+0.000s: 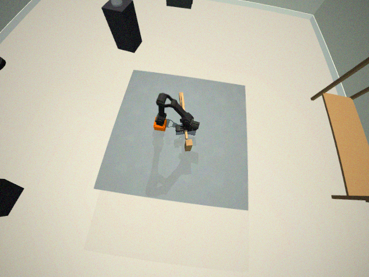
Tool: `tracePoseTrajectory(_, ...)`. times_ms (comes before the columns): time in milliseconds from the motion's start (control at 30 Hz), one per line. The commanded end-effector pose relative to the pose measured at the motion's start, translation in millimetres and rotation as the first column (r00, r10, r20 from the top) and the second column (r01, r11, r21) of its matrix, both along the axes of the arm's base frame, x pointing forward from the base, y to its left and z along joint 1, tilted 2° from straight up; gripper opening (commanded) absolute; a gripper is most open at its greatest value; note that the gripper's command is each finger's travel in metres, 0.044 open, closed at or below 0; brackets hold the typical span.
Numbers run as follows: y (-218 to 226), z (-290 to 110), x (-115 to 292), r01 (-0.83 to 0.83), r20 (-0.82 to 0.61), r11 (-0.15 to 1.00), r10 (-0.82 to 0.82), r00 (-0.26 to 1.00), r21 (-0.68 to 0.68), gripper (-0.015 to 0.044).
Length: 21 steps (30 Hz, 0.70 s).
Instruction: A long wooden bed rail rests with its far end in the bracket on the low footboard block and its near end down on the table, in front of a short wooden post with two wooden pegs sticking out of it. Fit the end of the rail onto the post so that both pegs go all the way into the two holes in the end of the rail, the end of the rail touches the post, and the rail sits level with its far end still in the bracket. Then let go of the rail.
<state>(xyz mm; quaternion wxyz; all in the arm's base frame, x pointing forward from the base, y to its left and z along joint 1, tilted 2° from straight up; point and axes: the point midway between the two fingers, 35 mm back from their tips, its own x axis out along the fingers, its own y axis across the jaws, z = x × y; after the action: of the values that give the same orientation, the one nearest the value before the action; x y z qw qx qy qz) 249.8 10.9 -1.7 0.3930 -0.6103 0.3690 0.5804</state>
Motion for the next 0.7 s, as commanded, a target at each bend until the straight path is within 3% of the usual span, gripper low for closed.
tracePoseTrajectory(0,0.7,-0.2,0.4,0.005,0.002,1.0,-0.005,1.0,0.004,0.0099)
tracePoseTrajectory(300,0.7,-0.2,0.4,0.005,0.002,1.0,-0.005,1.0,0.004,0.0)
tracePoseTrajectory(667,0.7,-0.2,0.4,0.005,0.002,1.0,-0.005,1.0,0.004,0.0)
